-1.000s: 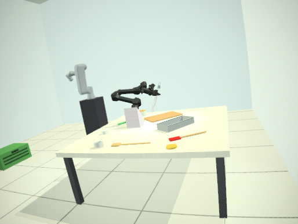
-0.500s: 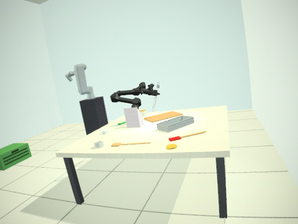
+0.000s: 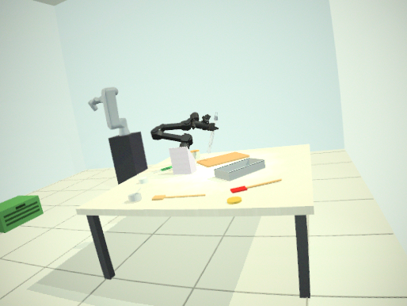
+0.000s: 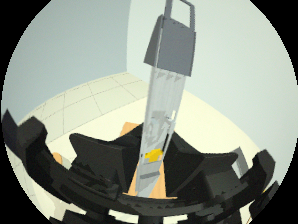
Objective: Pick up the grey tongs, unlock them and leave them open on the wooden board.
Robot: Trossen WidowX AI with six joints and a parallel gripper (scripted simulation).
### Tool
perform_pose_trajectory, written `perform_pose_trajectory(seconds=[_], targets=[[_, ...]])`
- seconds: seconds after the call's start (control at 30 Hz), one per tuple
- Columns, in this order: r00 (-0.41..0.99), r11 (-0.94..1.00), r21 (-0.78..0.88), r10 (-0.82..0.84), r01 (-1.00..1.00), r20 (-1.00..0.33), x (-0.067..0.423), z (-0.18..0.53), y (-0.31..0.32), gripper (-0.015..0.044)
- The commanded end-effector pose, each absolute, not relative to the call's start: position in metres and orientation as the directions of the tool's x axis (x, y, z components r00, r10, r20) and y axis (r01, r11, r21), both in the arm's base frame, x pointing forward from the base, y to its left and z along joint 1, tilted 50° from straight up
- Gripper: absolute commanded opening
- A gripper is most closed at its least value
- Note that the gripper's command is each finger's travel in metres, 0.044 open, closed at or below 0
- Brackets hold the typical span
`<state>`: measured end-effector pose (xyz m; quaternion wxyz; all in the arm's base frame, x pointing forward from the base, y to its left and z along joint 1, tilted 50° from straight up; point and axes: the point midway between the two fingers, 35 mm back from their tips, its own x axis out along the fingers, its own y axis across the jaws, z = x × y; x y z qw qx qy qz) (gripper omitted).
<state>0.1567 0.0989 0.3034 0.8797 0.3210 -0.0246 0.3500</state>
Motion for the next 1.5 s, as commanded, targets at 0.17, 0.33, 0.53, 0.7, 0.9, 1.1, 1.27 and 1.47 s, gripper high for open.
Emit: perform_pose_trajectory(seconds=[0.17,0.33,0.53,0.7,0.9,1.1,1.27,1.47], targets=[[0.759,0.550,0.551,0.591,-0.628,0.273,0.157,0.304,0.098,-0.0150],[0.760,0.555,0.550,0.595,-0.625,0.263,0.158,0.304,0.098,-0.0150],[0.767,0.574,0.550,0.605,-0.606,0.213,0.163,0.303,0.101,-0.0150],[0.769,0.600,0.546,0.626,-0.584,0.134,0.169,0.301,0.105,-0.0150],[0.757,0.626,0.537,0.653,-0.566,0.037,0.175,0.298,0.112,-0.0150],[0.742,0.652,0.525,0.668,-0.547,-0.057,0.182,0.294,0.117,-0.0150],[0.712,0.667,0.509,0.688,-0.545,-0.141,0.185,0.291,0.122,-0.0150],[0.665,0.677,0.492,0.709,-0.548,-0.235,0.188,0.287,0.128,-0.0150]])
